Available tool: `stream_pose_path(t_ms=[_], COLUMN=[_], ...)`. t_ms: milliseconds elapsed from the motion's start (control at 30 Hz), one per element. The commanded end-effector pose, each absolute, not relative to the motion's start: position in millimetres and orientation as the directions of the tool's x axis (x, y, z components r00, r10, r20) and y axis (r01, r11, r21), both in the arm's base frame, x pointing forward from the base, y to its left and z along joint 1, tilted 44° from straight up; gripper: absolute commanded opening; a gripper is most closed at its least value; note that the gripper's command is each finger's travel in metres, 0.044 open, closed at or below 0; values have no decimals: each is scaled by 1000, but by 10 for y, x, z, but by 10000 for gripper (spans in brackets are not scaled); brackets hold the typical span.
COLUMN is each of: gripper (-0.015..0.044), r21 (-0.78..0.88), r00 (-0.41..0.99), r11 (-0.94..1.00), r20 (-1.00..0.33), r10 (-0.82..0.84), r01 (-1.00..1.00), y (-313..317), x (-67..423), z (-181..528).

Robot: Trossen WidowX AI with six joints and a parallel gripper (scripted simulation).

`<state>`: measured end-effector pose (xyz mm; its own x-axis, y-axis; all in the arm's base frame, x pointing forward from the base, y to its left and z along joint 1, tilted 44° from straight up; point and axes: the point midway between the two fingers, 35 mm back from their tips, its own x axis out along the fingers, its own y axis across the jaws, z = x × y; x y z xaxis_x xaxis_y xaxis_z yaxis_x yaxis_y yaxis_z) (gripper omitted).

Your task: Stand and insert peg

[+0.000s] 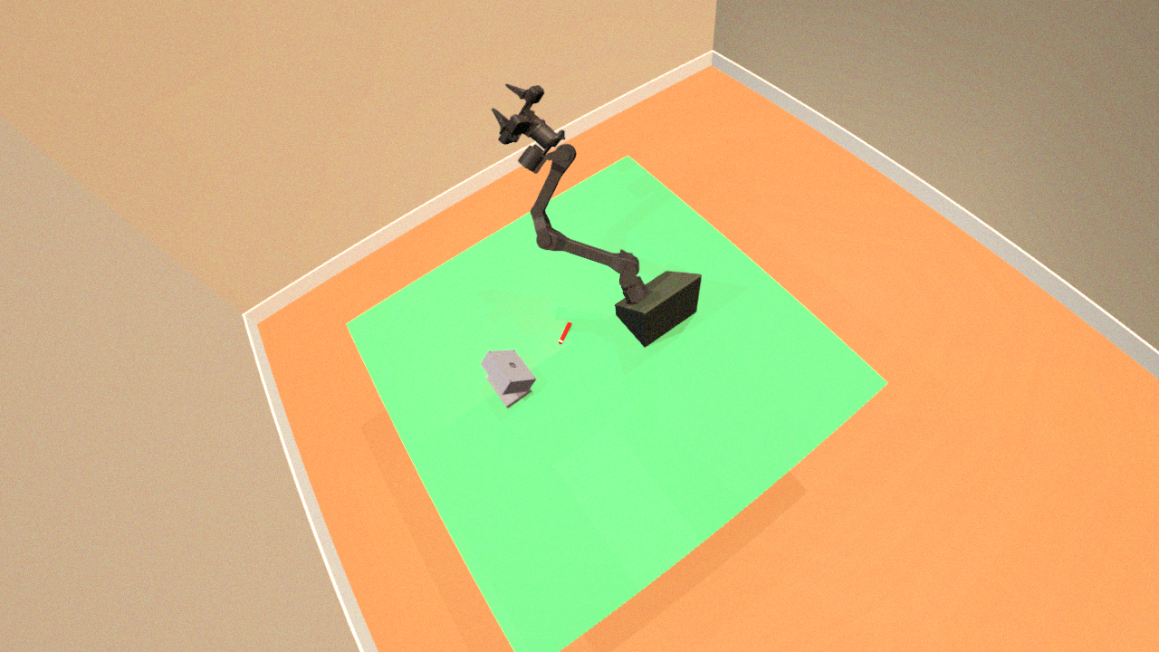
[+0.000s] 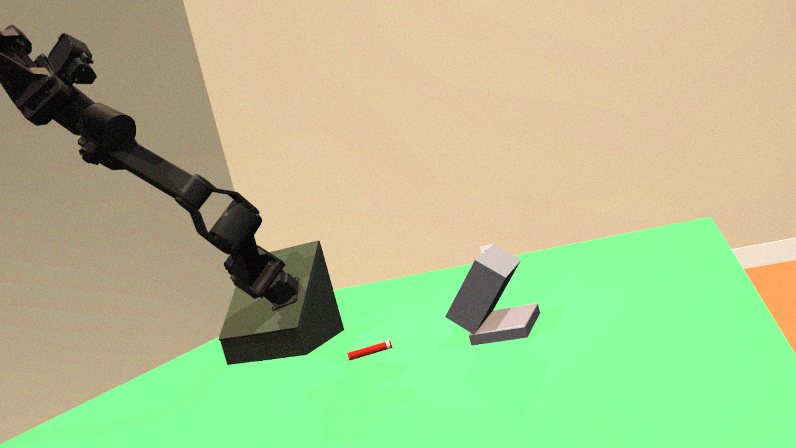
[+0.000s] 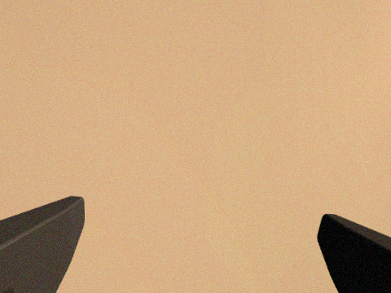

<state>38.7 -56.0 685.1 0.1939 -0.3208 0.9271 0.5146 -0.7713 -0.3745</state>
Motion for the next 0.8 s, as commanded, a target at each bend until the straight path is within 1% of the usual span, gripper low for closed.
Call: stream_pose_path(t_ms=[0,33,467,633,767], gripper=[426,440,440,440,440], r21=[-370,-358,-31,96,151], r00=[191,181,-22,-67,-58], r11=[-773,-778,-874,-889,-903], r20=[929,933,999,995,988], r10=[-318,-310,-47,74,140], r01=[515,516,484,448,402], y=[-551,-525,315,705,905], x=[376,343,-331,-482,-469], z=[6853,6860,6906,6851,6828])
